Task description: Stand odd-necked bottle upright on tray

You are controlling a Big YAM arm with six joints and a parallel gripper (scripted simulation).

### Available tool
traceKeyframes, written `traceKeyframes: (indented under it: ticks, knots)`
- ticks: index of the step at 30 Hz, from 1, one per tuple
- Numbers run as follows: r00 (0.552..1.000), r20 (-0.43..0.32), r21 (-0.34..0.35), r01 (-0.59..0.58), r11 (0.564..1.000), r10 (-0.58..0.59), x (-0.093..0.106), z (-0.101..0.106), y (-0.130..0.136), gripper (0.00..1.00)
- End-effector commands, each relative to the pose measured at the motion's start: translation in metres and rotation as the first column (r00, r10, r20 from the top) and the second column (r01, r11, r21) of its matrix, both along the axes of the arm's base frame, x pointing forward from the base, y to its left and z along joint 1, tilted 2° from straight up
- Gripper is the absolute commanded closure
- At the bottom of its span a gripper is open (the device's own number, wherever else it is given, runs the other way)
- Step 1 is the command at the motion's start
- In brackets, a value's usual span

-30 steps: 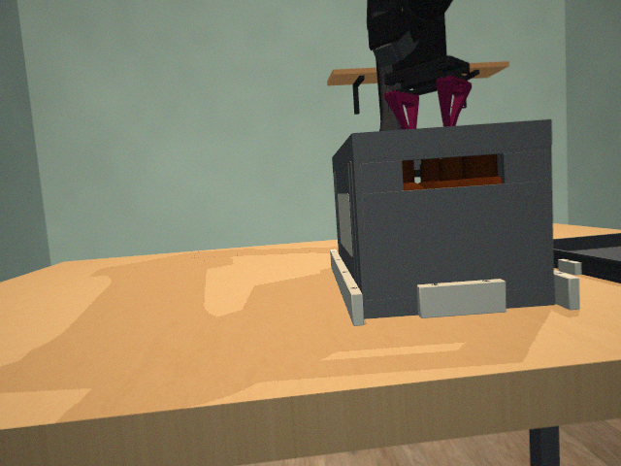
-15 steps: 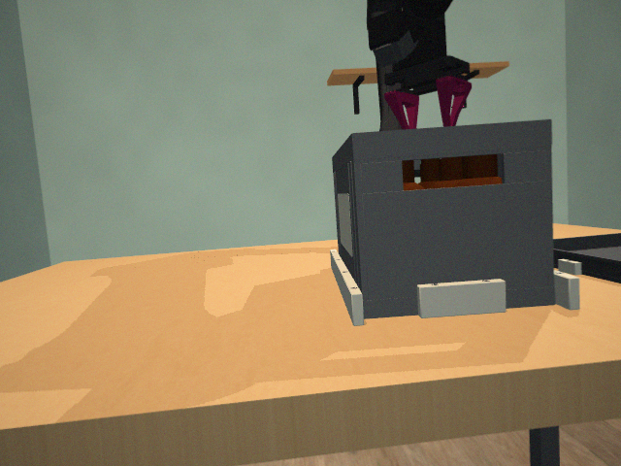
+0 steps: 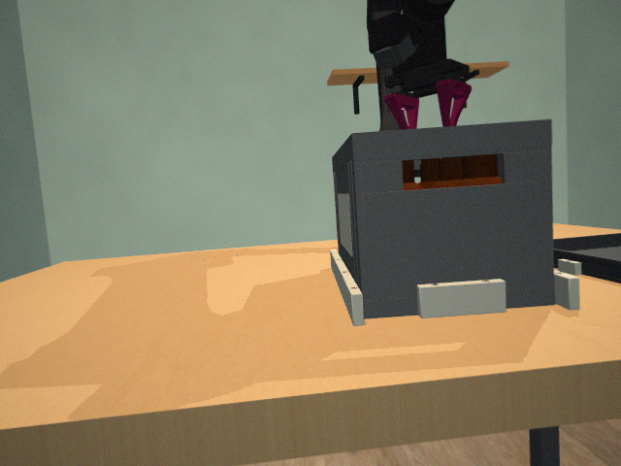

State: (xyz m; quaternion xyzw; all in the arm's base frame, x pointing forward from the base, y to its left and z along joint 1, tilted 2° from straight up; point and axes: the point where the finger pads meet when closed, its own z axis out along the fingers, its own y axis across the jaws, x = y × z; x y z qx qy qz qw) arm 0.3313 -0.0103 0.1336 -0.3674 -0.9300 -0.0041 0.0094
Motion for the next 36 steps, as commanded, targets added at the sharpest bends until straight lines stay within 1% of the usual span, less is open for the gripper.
traceKeyframes:
  ticks: [1, 10, 13, 27, 29, 30, 32, 36]
  knots:
    - [1.0, -0.012, -0.002, -0.001, 1.0, 0.001, -0.001, -0.011, 0.004, 0.39]
    - [1.0, -0.012, -0.002, -0.001, 1.0, 0.001, -0.002, -0.021, 0.004, 0.39]
    - [1.0, -0.007, -0.003, -0.001, 1.0, 0.001, -0.002, -0.02, 0.004, 0.39]
    - [1.0, -0.013, -0.002, -0.001, 1.0, 0.001, -0.003, -0.04, 0.005, 0.39]
    - [1.0, -0.013, -0.002, -0.001, 1.0, 0.001, -0.003, -0.04, 0.005, 0.39]
    - [1.0, -0.001, -0.003, -0.001, 1.0, 0.001, -0.002, -0.038, 0.005, 0.39]
    - [1.0, -0.011, -0.002, -0.001, 1.0, 0.001, -0.003, -0.043, 0.005, 0.39]
    - [1.0, -0.013, -0.002, -0.001, 1.0, 0.001, -0.003, -0.046, 0.005, 0.39]
